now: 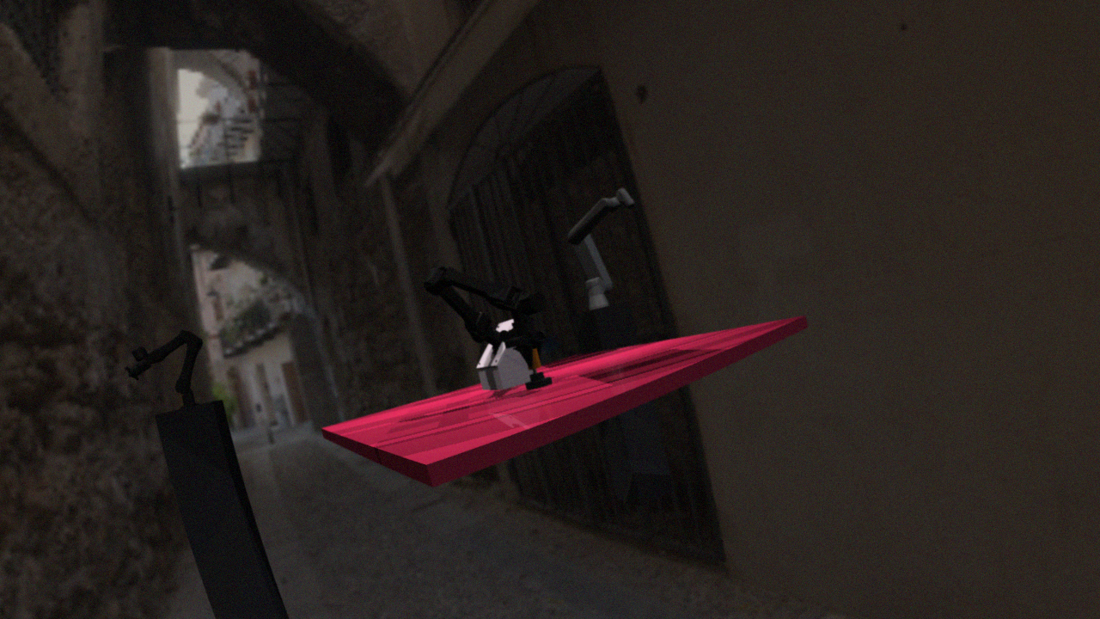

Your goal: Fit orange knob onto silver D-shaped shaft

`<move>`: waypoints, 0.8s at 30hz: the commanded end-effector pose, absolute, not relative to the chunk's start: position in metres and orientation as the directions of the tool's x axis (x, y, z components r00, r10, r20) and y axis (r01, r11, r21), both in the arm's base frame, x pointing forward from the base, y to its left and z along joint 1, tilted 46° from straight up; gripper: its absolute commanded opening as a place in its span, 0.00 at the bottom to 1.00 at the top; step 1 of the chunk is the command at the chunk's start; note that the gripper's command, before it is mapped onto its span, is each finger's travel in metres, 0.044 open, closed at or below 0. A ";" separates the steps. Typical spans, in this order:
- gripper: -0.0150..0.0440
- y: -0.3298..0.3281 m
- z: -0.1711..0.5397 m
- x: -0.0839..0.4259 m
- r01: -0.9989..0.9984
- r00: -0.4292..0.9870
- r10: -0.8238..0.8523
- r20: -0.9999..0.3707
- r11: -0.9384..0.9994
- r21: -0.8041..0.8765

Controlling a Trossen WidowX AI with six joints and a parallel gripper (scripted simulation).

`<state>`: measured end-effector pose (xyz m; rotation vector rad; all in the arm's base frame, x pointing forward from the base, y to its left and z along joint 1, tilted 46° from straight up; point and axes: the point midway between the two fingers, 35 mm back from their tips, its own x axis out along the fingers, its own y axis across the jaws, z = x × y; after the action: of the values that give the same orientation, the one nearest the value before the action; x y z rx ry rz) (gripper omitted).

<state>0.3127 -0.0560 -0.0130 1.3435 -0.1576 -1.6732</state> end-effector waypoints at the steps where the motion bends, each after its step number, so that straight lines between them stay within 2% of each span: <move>1: 0.25 -0.056 -0.013 0.313 0.575 0.055 -0.721 -0.691 -0.543 0.612; 11: 0.25 -0.057 -0.014 0.313 0.545 0.055 -0.721 -0.691 -0.558 0.626; 24: 0.25 -0.058 -0.014 0.313 0.603 0.055 -0.721 -0.691 -0.528 0.599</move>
<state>0.3123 -0.0569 -0.0140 1.3312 -0.1412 -1.6715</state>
